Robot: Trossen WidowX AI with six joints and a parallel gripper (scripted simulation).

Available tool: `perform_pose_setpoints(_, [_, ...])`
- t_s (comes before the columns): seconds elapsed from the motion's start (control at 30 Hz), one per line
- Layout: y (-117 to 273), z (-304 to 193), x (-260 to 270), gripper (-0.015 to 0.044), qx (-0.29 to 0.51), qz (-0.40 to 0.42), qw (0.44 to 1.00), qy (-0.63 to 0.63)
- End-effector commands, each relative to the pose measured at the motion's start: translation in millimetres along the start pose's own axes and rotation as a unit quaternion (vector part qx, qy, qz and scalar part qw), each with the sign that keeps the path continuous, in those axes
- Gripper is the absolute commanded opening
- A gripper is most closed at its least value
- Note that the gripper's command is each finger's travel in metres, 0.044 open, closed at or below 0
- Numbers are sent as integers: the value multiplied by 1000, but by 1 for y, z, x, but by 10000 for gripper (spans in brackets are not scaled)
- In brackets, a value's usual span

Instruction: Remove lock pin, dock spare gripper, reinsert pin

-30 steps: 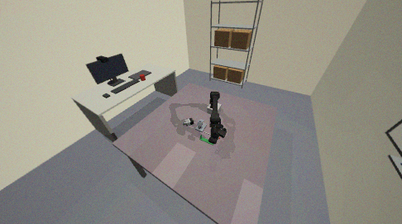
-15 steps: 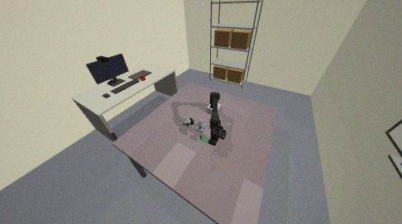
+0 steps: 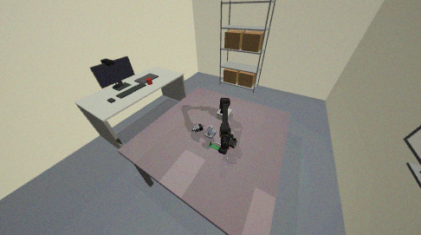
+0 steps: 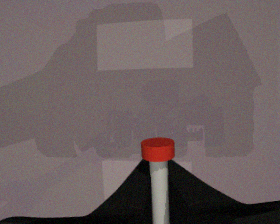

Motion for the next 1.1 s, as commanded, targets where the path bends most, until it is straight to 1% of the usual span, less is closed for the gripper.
perform_pose_setpoints(0.0, [-5, -1, 0, 0, 0, 0, 1000, -2])
perform_pose_setpoints(0.43, [-24, -4, -1, 0, 0, -1, 1000, -2])
perform_pose_setpoints(0.73, [-25, -4, -1, 0, 0, -1, 1000, -2])
perform_pose_setpoints(0.97, [-25, -4, -1, 184, 0, 0, 1000, 1])
perform_pose_setpoints(1.0, [-25, -4, -1, 200, 0, 0, 1000, 1])
perform_pose_setpoints(1.07, [-25, -4, -1, 200, 0, 0, 1000, 1])
Point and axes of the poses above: the point midway between the two fingers, 35 mm back from their tips, its own y axis back along the fingers, its own x axis across the jaws, z = x × y, the point moved 10 cm from there along y, back along the fingers, and after that the axes turned 3 degrees about y, right-handed, at the moved point
